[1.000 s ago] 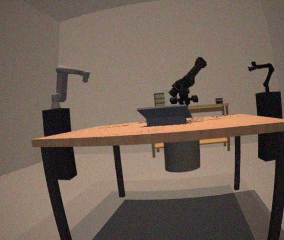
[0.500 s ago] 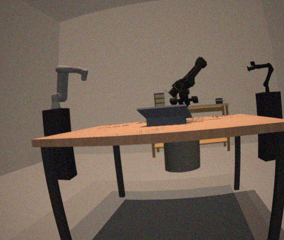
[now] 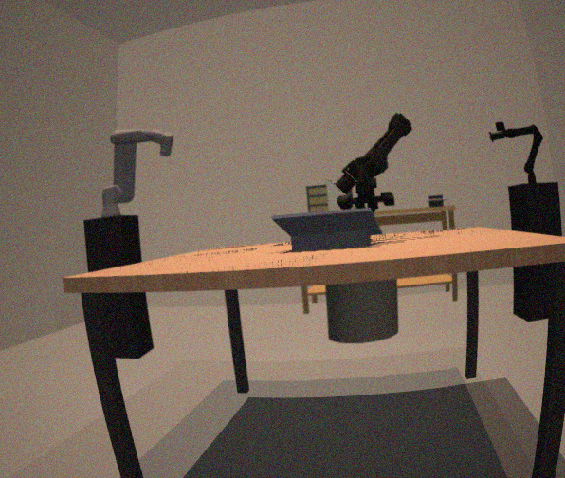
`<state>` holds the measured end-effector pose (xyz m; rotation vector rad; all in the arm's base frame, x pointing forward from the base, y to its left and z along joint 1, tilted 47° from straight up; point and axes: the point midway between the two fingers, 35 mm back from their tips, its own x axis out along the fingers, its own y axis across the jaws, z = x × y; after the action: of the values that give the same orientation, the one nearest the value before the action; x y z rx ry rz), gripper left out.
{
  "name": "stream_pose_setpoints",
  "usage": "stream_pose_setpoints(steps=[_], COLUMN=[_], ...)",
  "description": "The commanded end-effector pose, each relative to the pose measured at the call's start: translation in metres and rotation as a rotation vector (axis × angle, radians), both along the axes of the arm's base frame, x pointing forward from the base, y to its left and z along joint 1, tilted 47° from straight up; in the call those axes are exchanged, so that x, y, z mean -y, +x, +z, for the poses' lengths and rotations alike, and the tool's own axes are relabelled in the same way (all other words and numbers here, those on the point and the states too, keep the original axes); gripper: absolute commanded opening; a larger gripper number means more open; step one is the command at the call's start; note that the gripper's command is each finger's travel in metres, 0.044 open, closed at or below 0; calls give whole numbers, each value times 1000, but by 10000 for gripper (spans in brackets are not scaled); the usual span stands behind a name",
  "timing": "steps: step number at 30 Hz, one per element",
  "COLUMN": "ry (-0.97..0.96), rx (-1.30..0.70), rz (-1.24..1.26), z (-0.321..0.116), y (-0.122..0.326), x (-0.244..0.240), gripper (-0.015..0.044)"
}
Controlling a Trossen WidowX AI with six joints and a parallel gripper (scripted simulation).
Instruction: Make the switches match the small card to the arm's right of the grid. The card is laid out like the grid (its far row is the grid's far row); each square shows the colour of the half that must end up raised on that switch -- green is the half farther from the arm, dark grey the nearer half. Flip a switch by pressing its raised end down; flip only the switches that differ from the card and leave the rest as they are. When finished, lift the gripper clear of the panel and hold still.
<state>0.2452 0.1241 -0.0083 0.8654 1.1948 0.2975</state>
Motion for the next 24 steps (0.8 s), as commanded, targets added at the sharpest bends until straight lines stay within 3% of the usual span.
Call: stream_pose_setpoints(steps=[1,24], ry=[-3,-3], rx=[0,0], rz=[-6,-6], z=[0,-3], y=[1,2], x=[0,-2], gripper=[0,0])
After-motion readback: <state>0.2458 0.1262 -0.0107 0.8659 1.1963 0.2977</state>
